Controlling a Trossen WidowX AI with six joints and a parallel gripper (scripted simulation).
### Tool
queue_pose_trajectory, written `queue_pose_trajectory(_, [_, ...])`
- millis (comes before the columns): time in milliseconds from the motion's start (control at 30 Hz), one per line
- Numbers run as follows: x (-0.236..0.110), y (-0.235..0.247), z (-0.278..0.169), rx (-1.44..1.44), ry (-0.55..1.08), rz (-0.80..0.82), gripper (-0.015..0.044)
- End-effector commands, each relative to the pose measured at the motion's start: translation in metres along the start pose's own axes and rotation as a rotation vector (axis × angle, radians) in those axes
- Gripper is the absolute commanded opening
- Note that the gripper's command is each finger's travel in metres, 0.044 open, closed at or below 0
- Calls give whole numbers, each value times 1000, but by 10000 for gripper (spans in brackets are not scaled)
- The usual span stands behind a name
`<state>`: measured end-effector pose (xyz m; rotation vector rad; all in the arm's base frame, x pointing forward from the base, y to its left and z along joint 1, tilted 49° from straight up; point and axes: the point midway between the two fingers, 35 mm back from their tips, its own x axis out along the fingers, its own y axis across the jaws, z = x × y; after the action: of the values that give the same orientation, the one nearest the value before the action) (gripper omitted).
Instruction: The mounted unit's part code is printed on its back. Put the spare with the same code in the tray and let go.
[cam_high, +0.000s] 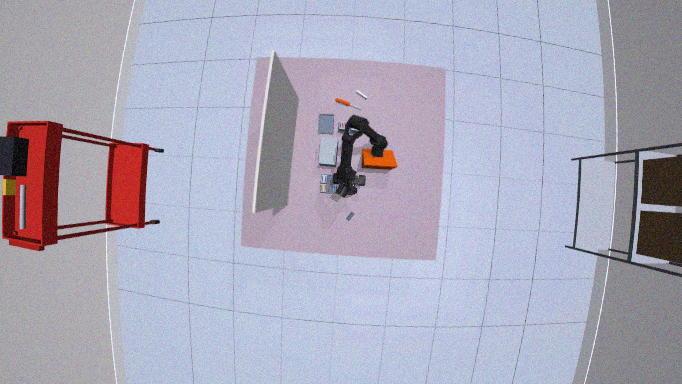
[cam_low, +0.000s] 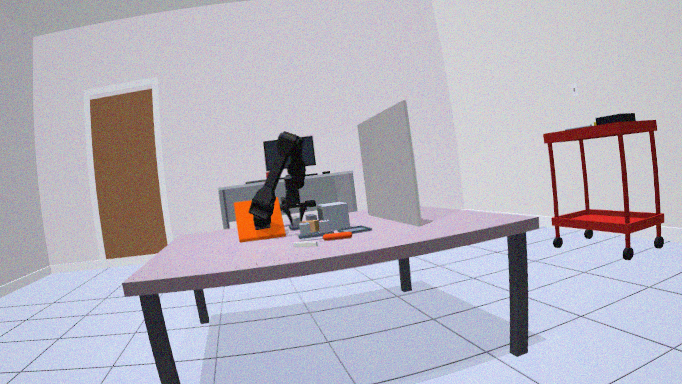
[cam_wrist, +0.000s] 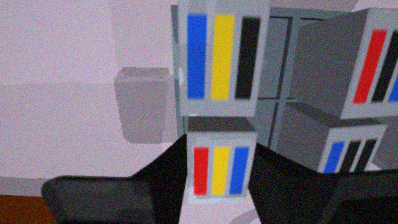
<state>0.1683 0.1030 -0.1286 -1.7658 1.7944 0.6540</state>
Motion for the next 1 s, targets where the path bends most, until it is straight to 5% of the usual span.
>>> queue_pose_trajectory(0, [0, 0, 0, 0, 0, 0, 0])
queue_pose_trajectory(267, [-4, -1, 1, 0, -1, 0, 0])
queue_pose_trajectory(667, [-79, 0, 1, -6, -1, -2, 0])
queue_pose_trajectory(967, [-80, -2, 0, -11, 0, -5, 0])
